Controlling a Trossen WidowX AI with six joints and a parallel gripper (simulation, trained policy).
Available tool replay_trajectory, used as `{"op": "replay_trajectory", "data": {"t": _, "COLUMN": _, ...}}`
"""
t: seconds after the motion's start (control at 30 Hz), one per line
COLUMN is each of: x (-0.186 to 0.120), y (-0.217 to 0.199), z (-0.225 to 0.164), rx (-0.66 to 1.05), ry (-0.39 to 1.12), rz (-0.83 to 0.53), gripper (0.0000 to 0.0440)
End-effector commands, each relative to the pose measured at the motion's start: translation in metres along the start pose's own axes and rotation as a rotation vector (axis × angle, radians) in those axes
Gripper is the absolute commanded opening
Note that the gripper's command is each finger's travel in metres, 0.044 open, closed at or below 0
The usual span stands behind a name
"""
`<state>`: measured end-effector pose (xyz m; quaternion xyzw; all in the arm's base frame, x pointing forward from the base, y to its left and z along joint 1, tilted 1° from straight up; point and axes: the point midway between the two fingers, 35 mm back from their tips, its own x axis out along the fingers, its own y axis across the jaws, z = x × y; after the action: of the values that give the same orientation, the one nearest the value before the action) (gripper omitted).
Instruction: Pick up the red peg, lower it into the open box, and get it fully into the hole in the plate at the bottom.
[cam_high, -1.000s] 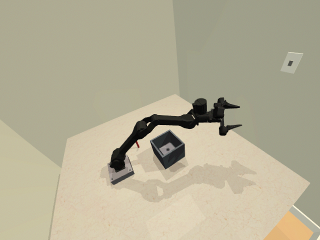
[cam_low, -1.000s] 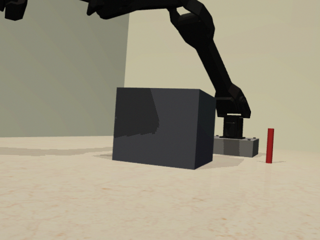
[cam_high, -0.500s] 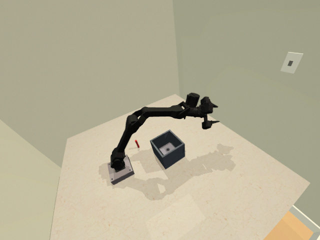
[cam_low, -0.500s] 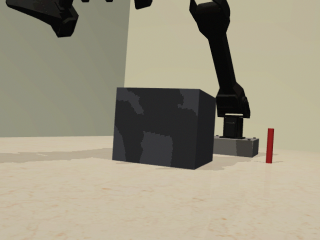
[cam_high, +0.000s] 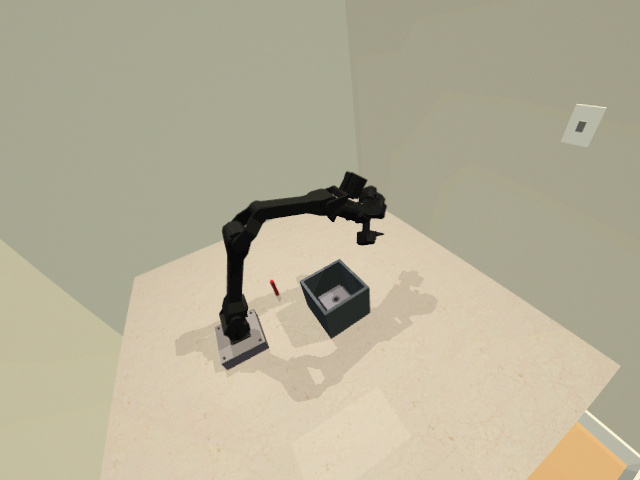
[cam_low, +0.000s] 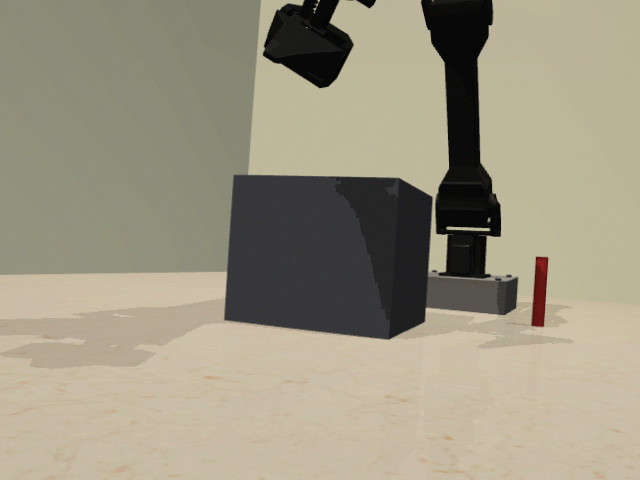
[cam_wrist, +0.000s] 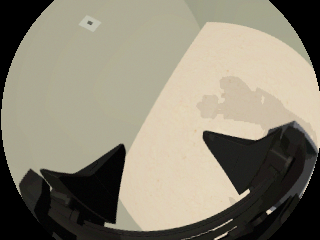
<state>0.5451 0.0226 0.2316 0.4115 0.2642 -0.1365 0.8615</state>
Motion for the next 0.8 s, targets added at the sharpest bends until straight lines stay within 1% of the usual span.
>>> {"op": "replay_trajectory", "data": {"t": 0.0, "x": -0.019, "y": -0.003, "z": -0.037, "rx": 0.029, "ry": 0.120, "rz": -0.030, "gripper": 0.0438}}
{"op": "replay_trajectory", "data": {"t": 0.4, "x": -0.100, "y": -0.017, "z": -0.137, "rx": 0.107, "ry": 0.437, "rz": -0.157, "gripper": 0.0435}}
{"op": "replay_trajectory", "data": {"t": 0.77, "x": -0.175, "y": -0.056, "z": -0.202, "rx": 0.178, "ry": 0.628, "rz": -0.339, "gripper": 0.0433}}
